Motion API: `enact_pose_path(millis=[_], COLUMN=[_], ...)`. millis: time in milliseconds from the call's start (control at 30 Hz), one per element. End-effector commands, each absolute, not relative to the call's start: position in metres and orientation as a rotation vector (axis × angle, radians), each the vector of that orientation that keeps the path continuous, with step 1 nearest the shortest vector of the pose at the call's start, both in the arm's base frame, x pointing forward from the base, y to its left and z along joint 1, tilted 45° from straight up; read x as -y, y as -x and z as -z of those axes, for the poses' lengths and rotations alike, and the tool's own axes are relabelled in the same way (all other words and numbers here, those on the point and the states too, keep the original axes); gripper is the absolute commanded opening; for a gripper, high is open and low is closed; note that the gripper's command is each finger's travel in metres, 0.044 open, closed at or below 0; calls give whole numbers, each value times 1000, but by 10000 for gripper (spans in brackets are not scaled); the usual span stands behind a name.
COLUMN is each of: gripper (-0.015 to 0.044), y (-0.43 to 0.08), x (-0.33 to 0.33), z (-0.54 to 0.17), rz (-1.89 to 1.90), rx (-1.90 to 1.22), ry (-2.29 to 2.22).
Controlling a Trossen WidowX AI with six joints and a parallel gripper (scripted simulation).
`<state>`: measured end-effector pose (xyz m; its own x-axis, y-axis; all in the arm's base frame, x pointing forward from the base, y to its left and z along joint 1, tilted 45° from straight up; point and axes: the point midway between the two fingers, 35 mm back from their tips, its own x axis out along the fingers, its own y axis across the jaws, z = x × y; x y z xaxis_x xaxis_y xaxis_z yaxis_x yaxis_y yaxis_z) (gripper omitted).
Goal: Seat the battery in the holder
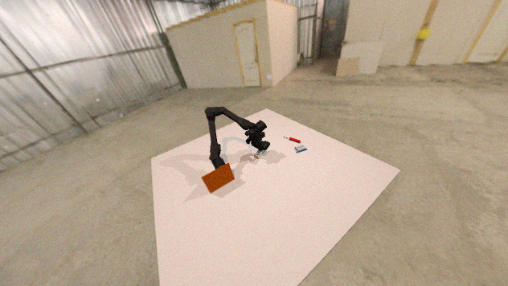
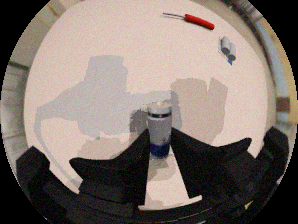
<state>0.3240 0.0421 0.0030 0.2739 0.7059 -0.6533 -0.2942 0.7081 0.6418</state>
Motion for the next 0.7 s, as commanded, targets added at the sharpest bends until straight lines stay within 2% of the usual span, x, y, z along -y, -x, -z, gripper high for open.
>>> enact_pose_path(millis=[0, 667], gripper=[76, 76], y=[-324, -323], x=[-43, -47], z=[-2, 7], rz=[-696, -652], rx=[-1084, -989], ry=[-448, -478])
